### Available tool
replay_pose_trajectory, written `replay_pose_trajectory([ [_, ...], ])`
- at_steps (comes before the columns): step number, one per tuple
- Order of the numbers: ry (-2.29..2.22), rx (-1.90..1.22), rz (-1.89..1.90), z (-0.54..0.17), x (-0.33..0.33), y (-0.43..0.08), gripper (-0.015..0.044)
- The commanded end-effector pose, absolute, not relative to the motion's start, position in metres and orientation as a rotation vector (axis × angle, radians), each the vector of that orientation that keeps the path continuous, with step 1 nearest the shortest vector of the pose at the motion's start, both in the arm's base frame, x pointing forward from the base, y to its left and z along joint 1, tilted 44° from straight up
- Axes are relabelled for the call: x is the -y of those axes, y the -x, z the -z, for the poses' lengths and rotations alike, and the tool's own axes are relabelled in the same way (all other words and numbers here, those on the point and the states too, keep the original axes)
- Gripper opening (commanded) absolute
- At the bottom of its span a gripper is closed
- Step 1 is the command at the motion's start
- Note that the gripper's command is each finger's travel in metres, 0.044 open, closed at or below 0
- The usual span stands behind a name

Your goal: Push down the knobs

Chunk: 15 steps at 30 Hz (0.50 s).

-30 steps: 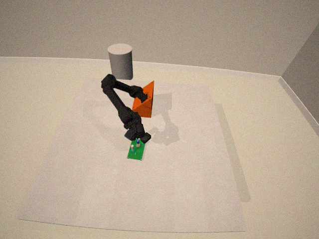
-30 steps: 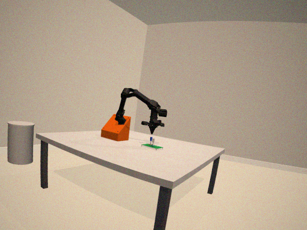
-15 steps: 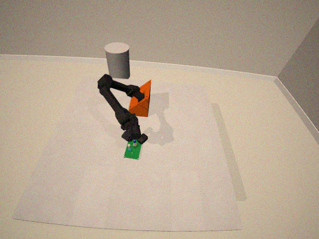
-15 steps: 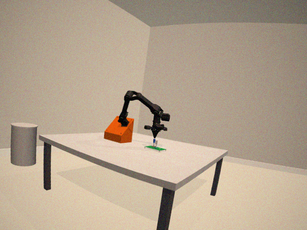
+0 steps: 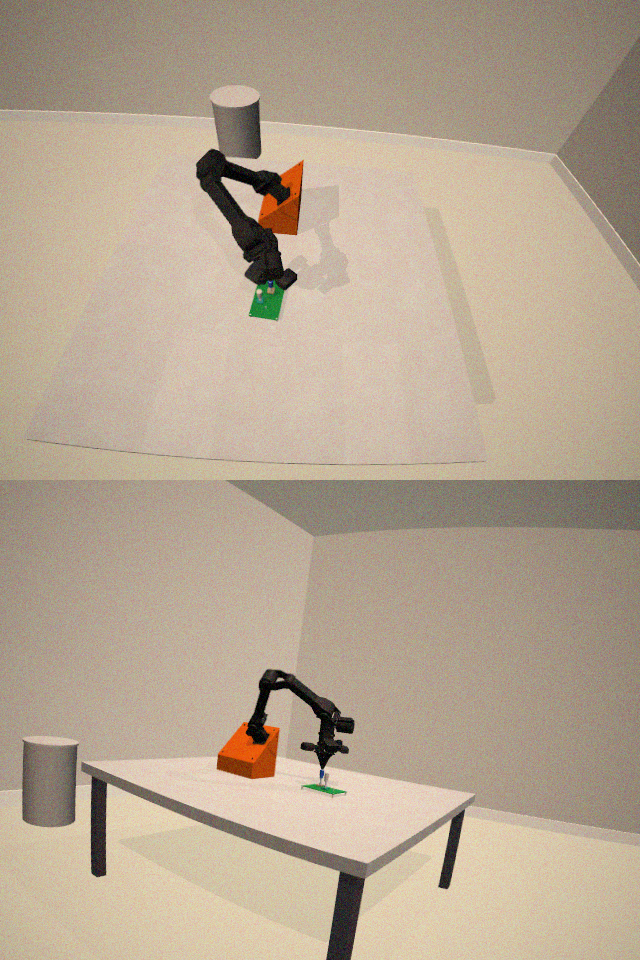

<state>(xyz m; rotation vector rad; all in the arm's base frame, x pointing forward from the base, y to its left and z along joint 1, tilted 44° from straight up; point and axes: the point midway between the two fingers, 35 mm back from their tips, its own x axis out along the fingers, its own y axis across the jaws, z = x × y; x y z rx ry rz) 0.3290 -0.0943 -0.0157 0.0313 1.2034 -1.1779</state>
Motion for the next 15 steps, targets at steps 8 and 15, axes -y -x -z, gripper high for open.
replay_pose_trajectory([
  [8, -0.022, -1.203, 1.177, 0.0176, 0.0967, -0.3287, 0.0000],
  [15, -0.022, -1.203, 1.177, 0.0177, 0.0969, -0.3287, 0.0000],
])
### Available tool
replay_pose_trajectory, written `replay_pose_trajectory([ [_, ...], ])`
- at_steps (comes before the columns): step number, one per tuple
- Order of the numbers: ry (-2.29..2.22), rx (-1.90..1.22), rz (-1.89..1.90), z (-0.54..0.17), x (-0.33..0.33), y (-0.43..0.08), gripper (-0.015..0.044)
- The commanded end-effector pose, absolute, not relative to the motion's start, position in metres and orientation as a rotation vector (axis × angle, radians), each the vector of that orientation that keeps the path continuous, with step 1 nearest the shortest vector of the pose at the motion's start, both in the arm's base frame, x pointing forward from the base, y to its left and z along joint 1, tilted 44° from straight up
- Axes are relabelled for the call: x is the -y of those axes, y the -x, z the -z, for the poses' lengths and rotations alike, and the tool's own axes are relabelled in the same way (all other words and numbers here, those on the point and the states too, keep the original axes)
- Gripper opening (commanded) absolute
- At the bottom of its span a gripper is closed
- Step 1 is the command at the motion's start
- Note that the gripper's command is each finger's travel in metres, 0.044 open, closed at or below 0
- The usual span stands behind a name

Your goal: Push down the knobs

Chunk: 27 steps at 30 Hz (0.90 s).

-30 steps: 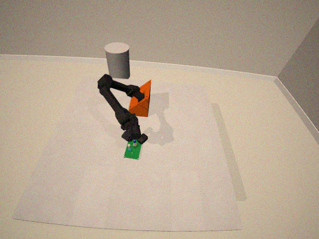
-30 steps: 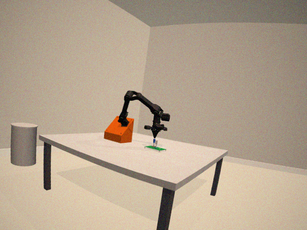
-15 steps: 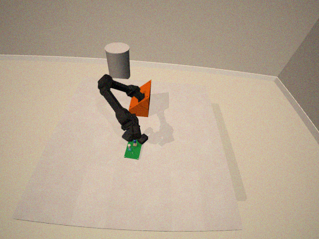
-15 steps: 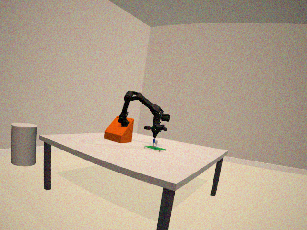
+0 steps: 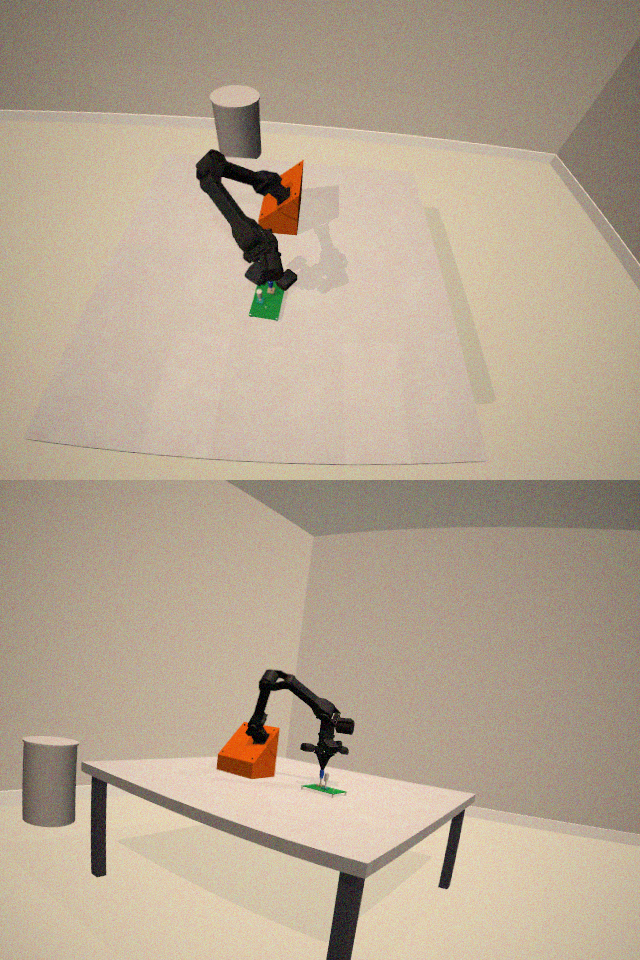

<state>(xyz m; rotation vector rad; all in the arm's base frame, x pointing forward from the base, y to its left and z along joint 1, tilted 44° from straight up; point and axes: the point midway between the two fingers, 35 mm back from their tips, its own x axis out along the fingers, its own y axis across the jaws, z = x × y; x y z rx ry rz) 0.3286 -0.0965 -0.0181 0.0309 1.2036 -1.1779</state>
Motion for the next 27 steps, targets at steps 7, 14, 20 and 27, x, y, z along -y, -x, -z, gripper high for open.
replay_pose_trajectory([
  [7, -0.022, -1.203, 1.177, 0.0177, 0.0968, -0.3287, 0.0000],
  [14, -0.022, -1.203, 1.177, 0.0182, 0.0973, -0.3286, 0.0000],
  [20, -0.022, -1.203, 1.177, 0.0220, 0.1010, -0.3279, 0.0000],
  [27, -0.022, -1.203, 1.177, 0.0222, 0.1012, -0.3279, 0.0000],
])
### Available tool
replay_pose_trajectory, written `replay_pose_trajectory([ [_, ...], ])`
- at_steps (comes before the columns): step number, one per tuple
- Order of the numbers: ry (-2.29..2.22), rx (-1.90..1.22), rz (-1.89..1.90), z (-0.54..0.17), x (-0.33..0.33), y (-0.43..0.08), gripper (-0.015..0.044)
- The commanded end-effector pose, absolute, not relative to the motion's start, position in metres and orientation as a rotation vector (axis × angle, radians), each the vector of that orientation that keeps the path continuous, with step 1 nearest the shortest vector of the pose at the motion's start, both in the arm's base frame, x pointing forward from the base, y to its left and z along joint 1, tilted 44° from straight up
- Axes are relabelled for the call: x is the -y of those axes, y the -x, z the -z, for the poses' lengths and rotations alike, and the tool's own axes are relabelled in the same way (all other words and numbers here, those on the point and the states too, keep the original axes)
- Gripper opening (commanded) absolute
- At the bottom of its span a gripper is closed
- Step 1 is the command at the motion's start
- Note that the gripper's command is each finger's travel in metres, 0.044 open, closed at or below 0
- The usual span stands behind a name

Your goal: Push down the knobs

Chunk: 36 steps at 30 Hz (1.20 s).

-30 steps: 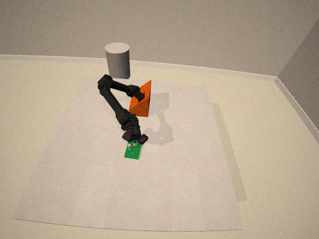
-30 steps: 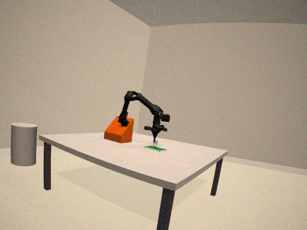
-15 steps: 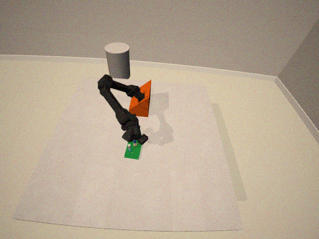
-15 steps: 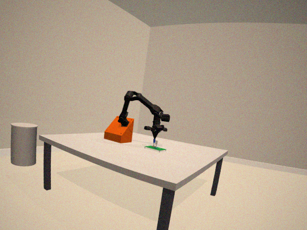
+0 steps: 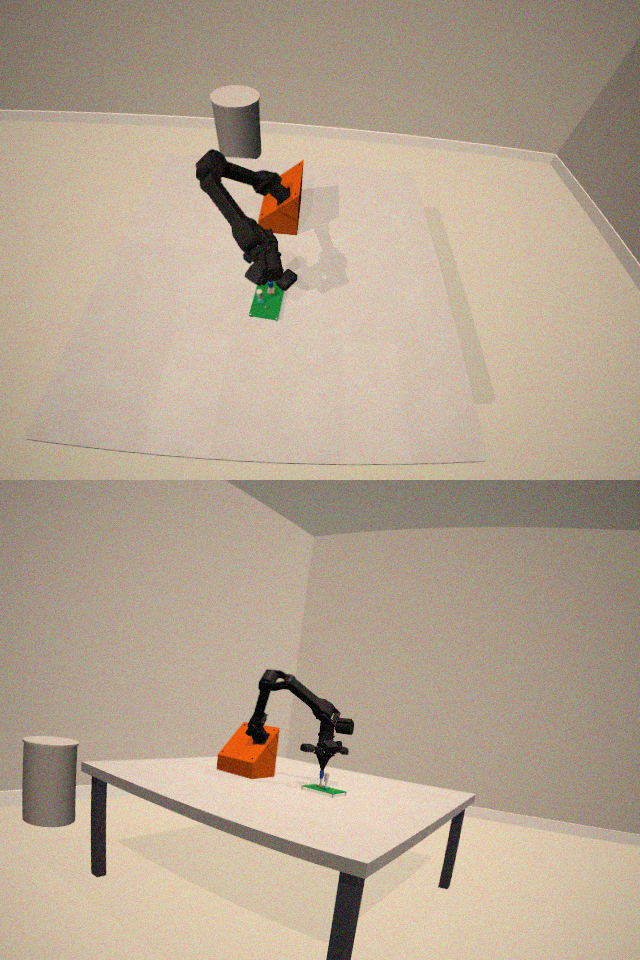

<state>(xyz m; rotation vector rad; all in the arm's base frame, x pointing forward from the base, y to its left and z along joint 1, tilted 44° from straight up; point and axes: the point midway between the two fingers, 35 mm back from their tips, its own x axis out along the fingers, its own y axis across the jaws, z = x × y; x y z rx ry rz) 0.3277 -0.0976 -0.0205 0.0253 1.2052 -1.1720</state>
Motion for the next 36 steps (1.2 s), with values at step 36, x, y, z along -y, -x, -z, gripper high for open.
replay_pose_trajectory([
  [36, -0.021, -1.203, 1.178, 0.034, 0.113, -0.326, 0.0000],
])
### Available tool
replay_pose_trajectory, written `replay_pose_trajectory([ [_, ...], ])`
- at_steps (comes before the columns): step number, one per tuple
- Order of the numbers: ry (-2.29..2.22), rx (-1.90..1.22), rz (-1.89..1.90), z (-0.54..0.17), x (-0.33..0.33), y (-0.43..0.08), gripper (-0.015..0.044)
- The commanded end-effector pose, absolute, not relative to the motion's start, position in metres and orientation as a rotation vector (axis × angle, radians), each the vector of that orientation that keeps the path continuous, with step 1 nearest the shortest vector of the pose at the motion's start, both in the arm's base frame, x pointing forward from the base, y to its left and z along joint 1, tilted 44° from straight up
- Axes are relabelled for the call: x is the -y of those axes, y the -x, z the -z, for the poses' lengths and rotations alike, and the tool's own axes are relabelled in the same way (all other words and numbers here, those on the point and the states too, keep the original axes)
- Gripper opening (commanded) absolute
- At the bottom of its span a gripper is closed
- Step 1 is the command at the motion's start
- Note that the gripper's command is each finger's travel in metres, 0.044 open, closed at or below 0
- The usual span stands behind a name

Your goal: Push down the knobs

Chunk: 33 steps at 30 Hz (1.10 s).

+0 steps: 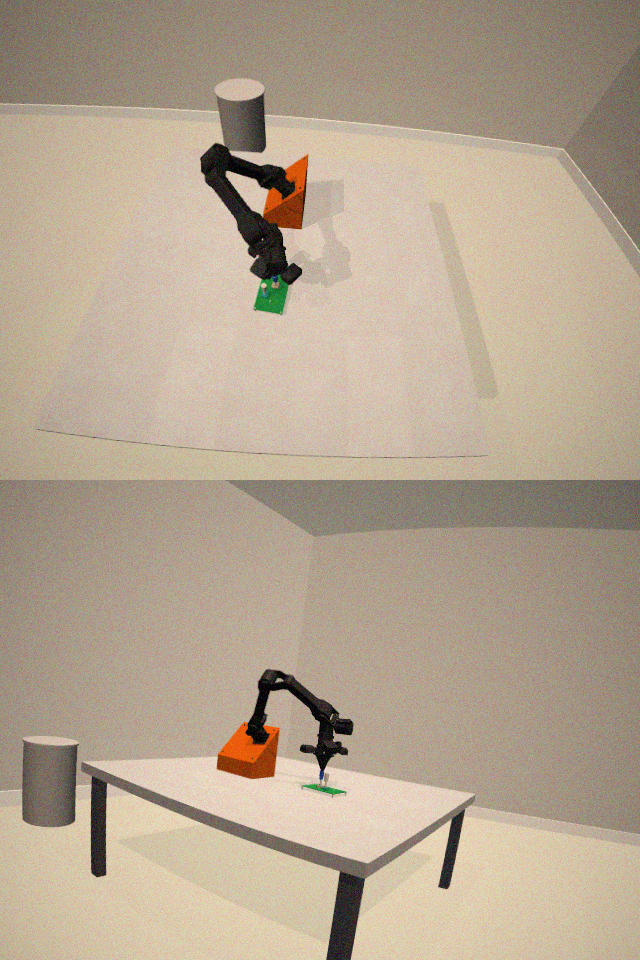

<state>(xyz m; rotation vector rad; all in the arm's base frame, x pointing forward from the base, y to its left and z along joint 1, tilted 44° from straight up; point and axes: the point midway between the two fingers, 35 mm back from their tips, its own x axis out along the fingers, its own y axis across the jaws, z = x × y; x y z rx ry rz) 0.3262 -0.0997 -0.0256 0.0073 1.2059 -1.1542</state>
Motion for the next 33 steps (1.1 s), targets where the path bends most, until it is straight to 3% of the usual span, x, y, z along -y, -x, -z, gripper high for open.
replay_pose_trajectory([
  [1, -0.021, -1.203, 1.178, 0.0351, 0.1137, -0.3257, 0.0000],
  [33, -0.021, -1.203, 1.178, 0.0429, 0.1213, -0.3245, 0.0000],
])
